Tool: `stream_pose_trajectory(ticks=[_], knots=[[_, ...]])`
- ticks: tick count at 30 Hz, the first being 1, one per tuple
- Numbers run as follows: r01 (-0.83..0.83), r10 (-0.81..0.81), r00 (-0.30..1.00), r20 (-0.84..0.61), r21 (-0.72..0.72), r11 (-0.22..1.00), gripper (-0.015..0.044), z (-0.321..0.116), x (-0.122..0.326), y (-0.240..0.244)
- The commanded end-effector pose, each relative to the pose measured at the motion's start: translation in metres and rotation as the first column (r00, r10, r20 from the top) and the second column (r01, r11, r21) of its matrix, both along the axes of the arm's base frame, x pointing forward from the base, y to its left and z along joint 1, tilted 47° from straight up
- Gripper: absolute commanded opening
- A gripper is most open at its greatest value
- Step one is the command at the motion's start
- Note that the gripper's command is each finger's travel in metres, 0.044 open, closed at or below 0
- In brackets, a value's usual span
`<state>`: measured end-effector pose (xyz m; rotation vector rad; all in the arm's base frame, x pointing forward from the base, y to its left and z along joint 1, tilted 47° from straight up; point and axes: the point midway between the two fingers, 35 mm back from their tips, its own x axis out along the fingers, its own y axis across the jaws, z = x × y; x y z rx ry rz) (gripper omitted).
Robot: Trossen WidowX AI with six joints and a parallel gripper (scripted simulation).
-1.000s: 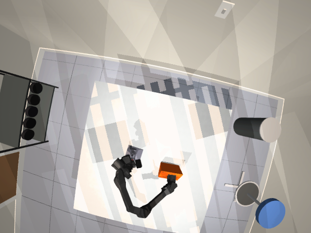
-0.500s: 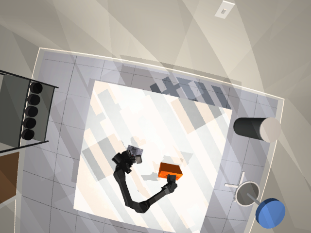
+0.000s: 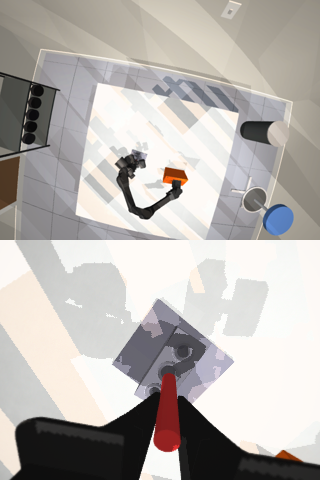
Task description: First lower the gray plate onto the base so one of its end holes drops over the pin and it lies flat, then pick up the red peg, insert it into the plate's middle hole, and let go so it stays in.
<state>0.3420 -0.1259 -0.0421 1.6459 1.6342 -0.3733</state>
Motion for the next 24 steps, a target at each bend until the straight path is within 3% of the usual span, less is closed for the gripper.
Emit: stream_pose_trajectory(ticks=[1,24], knots=[[-0.005,0.005,1.000,0.002,-0.003,1.000,0.0000,-0.0001,-0.0003,-0.0006],[-0.005,0.005,1.000,0.002,-0.003,1.000,0.0000,-0.0007,0.0021,-0.0019]])
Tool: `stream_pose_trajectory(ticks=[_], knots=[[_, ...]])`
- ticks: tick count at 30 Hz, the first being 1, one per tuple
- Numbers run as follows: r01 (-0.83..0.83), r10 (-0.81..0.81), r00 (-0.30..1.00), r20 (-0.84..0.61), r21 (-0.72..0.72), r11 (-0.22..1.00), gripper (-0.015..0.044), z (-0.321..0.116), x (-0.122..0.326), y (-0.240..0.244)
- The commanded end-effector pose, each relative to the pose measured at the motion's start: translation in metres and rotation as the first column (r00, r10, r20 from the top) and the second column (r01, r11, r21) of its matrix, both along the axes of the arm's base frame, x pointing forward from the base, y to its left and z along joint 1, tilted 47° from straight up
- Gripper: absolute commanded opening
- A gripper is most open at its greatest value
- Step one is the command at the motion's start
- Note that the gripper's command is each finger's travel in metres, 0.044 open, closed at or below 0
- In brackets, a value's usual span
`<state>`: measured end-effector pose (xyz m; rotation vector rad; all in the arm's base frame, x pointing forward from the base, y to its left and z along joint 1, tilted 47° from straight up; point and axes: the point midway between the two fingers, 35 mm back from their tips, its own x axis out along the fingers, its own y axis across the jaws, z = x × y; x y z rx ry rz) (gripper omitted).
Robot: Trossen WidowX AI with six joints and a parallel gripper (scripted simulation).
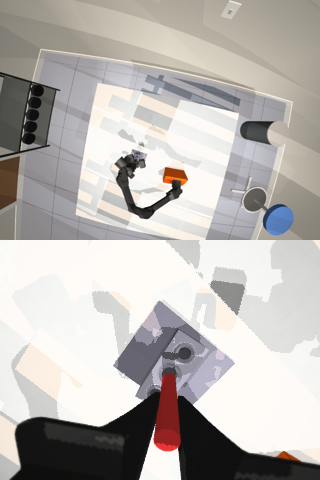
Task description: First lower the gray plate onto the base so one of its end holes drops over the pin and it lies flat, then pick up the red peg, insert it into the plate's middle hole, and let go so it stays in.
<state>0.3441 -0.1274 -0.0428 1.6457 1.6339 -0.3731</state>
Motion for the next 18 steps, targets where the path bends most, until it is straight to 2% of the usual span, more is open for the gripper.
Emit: stream_pose_trajectory(ticks=[1,18], knots=[[-0.005,0.005,1.000,0.002,-0.003,1.000,0.0000,0.0000,0.0000,-0.0003],[0.000,0.000,1.000,0.001,-0.001,1.000,0.0000,0.0001,0.0003,-0.0002]])
